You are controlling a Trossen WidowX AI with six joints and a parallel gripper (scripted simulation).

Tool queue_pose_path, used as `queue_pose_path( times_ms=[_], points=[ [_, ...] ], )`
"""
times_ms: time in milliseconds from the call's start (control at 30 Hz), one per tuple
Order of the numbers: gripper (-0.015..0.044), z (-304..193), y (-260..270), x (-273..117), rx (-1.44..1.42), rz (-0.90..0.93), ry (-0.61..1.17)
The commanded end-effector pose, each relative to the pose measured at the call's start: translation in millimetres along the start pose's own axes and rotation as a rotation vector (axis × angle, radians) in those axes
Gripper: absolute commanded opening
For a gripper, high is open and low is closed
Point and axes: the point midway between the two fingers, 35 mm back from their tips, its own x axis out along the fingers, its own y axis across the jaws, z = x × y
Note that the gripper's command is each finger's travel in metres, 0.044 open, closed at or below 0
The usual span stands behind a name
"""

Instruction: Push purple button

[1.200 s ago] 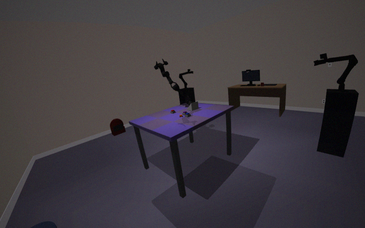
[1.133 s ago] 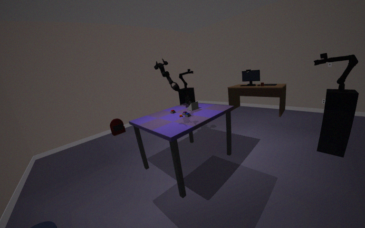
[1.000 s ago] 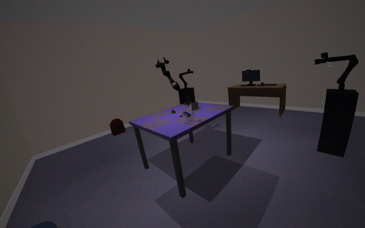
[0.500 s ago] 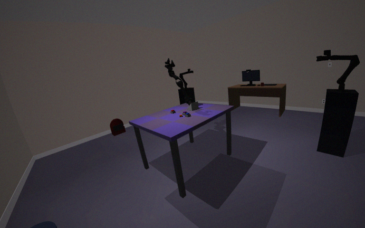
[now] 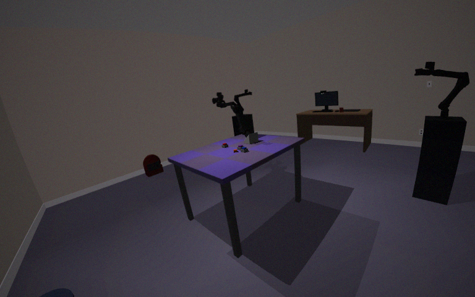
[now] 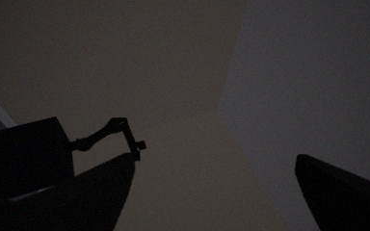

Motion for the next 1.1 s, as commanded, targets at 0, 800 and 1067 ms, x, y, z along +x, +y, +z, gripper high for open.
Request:
queue_pose_path(
  times_ms=[0,800,1067],
  points=[
    [0.0400,31.3,69.9,-11.8,0.144,0.205,-0.071],
    [0.0400,267.5,252.0,-371.5,0.714,1.551,-0.308],
    [0.0400,284.1,209.1,-529.7,0.652,1.951,-0.330]
  ],
)
